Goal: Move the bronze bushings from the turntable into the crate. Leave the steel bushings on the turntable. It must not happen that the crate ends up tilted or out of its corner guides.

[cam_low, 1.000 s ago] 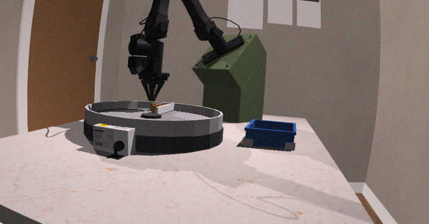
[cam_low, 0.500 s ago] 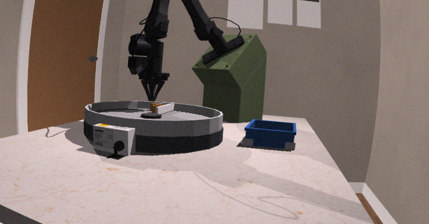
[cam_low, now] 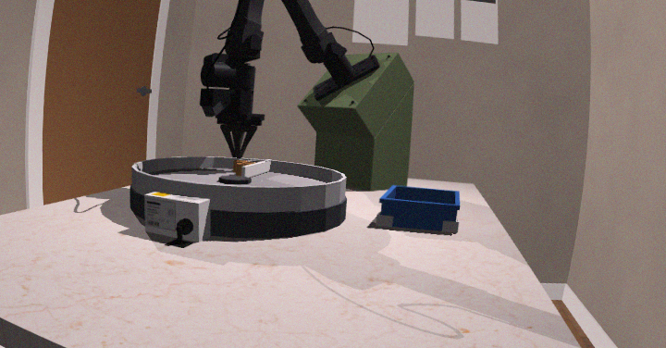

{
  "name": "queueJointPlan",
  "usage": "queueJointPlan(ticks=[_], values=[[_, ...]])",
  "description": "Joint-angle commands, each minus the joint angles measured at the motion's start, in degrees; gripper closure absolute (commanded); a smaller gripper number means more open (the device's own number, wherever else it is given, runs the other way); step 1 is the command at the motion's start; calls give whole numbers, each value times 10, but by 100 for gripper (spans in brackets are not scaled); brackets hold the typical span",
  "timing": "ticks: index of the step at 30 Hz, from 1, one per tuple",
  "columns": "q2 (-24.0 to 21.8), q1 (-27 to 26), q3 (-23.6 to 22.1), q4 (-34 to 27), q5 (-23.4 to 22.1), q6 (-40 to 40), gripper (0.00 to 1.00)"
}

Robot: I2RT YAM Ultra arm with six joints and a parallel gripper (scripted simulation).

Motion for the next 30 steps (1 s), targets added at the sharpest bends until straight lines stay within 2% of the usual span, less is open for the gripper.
queueJointPlan(ticks=[1,30], values=[[-18,1,3,7,-6,-2,87],[-15,-3,11,10,-7,-4,87]])
